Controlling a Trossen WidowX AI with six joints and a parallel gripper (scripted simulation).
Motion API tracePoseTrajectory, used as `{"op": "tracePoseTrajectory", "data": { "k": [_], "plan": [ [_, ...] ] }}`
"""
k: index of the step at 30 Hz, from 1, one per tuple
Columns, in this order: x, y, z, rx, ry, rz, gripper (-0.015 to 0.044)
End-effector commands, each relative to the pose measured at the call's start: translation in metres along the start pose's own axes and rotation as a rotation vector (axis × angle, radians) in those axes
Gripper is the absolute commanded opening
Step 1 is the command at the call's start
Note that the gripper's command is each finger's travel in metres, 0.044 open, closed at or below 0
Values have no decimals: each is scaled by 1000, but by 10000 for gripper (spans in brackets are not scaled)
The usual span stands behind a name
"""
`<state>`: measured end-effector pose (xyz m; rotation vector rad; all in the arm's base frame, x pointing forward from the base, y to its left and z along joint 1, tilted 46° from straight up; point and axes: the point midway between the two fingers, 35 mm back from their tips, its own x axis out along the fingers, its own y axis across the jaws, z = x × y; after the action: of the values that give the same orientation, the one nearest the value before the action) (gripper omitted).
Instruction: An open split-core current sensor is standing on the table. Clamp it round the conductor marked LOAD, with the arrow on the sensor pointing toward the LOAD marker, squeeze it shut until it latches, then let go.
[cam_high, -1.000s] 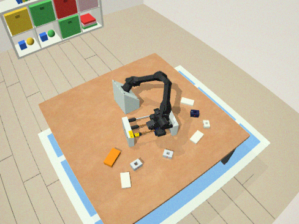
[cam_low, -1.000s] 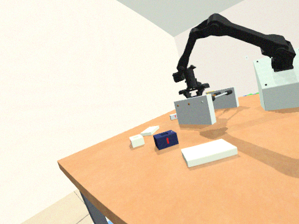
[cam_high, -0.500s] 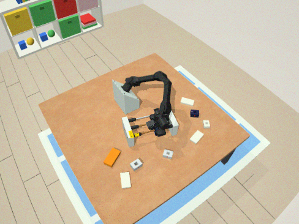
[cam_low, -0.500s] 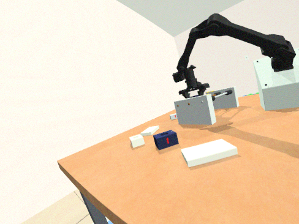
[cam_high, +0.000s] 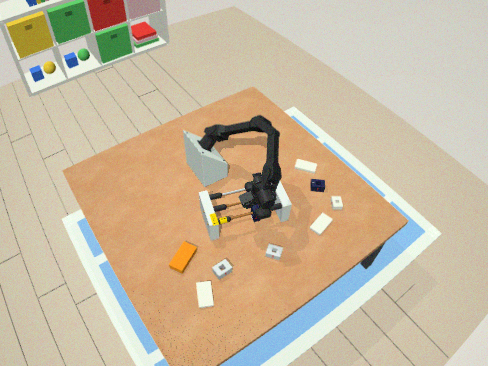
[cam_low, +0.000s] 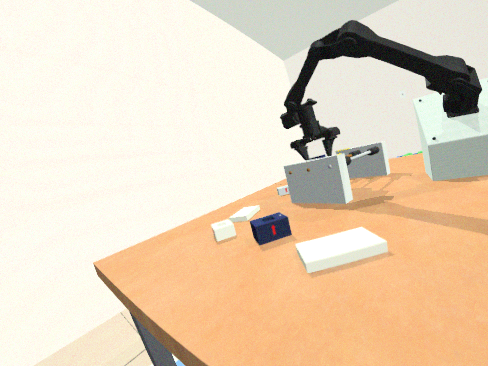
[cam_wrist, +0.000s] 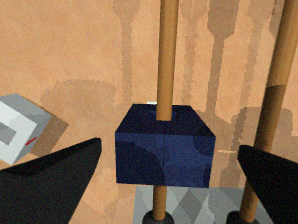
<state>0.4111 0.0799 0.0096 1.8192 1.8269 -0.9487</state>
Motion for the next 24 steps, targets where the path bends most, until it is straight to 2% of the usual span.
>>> {"op": "tracePoseTrajectory", "data": {
  "k": [1,3,10,18,24],
  "plan": [
    [-62,2,2,-5,2,35,440],
    [-73,0,1,-5,3,35,440],
    [-72,0,6,-62,19,45,440],
    [-70,-6,58,-737,148,254,440],
    [-70,-23,92,-1248,124,499,440]
  ]
}}
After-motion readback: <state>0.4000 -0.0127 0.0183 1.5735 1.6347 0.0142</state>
